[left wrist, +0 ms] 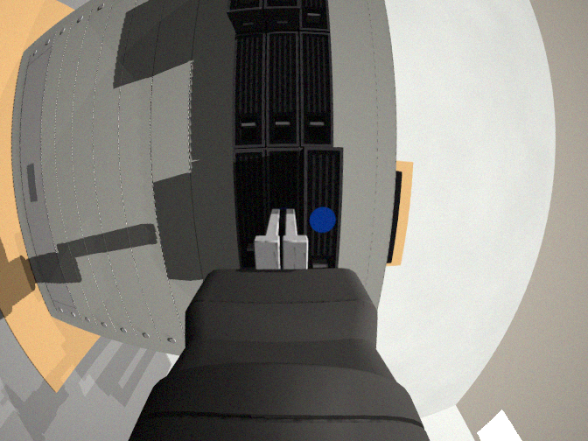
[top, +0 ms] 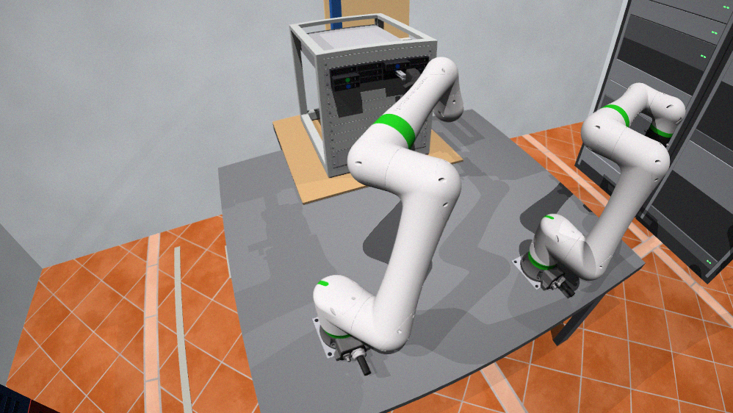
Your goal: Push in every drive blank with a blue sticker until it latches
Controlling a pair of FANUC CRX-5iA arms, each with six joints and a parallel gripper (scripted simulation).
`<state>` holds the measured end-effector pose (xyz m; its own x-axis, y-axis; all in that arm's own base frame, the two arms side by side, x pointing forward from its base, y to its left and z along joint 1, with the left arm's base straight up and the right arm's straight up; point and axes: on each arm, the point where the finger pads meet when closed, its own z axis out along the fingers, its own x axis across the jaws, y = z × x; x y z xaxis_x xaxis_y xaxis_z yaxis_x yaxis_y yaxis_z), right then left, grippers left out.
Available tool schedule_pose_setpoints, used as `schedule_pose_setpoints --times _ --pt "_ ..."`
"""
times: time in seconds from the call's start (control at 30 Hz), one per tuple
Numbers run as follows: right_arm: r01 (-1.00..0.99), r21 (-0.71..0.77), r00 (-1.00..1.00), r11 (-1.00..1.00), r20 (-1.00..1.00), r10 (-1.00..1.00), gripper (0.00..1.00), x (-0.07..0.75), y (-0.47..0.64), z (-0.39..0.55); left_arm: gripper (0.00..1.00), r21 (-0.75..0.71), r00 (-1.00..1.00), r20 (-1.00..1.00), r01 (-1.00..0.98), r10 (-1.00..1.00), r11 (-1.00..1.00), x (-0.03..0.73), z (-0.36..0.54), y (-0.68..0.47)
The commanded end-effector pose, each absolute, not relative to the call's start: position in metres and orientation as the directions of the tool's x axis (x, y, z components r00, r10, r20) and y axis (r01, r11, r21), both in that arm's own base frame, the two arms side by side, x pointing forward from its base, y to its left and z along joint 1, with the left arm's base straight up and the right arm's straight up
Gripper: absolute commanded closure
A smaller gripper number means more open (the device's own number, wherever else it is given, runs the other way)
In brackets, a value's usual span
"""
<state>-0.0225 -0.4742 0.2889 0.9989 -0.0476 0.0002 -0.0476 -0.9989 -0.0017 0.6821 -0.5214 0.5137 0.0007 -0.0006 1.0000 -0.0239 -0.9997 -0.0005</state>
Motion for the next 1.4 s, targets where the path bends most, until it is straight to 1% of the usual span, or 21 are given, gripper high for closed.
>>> schedule_pose_setpoints --times 0.0,0.23,0.57,0.77,0.93,1.37 --pt "-0.048 0.0 0.999 -0.999 0.0 -0.048 0.0 -0.023 -0.474 0.29 1.0 0.002 -0.001 1.0 -0.024 0.002 -1.0 0.665 0.516 -0.521" --pt "-0.048 0.0 0.999 -0.999 0.0 -0.048 0.0 -0.023 -0.474 0.29 1.0 0.002 -0.001 1.0 -0.024 0.002 -1.0 0.628 0.516 -0.52" --pt "-0.048 0.0 0.999 -0.999 0.0 -0.048 0.0 -0.023 -0.474 0.29 1.0 0.002 -0.001 1.0 -0.024 0.002 -1.0 0.618 0.516 -0.519" --pt "-0.048 0.0 0.999 -0.999 0.0 -0.048 0.0 -0.023 -0.474 0.29 1.0 0.002 -0.001 1.0 -0.024 0.002 -1.0 0.618 0.542 -0.519" --pt "-0.048 0.0 0.999 -0.999 0.0 -0.048 0.0 -0.023 -0.474 0.29 1.0 0.002 -0.001 1.0 -0.024 0.002 -1.0 0.618 0.544 -0.519" --pt "-0.048 0.0 0.999 -0.999 0.0 -0.048 0.0 -0.023 -0.474 0.29 1.0 0.002 -0.001 1.0 -0.024 0.002 -1.0 0.671 0.544 -0.521"
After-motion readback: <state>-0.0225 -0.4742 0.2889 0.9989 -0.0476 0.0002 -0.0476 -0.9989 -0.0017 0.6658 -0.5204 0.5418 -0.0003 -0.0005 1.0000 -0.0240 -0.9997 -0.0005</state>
